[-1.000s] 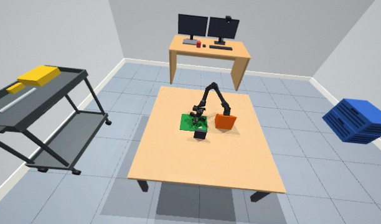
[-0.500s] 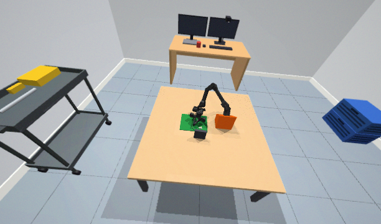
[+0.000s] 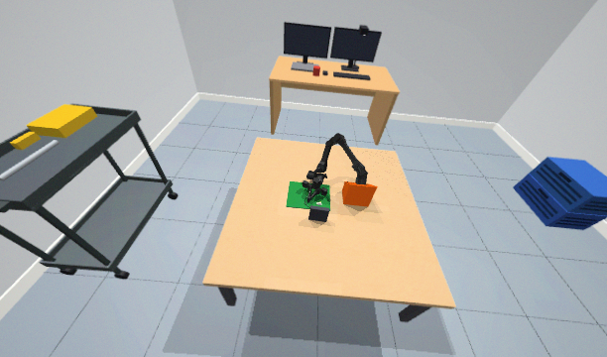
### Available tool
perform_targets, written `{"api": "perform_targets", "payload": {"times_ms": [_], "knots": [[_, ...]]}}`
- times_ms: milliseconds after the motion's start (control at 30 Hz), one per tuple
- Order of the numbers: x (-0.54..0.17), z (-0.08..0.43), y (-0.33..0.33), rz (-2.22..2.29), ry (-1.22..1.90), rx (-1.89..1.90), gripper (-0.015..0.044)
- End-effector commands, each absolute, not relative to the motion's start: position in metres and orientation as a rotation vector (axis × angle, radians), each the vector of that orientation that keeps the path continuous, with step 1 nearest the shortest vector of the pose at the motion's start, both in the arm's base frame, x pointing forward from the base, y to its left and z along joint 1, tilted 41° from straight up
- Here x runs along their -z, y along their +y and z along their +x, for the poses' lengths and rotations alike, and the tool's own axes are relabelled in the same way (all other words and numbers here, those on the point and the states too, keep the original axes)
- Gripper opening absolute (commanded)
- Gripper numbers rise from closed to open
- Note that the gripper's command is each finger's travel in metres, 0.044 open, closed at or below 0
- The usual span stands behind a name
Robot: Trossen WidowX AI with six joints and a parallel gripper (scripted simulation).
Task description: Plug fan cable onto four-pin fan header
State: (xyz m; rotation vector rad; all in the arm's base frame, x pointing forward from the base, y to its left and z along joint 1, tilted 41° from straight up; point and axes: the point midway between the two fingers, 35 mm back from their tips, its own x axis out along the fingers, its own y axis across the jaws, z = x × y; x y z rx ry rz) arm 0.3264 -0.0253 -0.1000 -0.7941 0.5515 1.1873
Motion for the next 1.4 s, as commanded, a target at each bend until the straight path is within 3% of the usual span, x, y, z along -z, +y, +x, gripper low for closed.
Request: {"api": "perform_targets", "payload": {"times_ms": [0, 1367], "knots": [[0.1042, 0.326, -0.0273, -0.788, 0.548, -1.191, 0.0], [0.1034, 0.3268, -0.0284, -0.794, 0.552, -1.187, 0.0]]}}
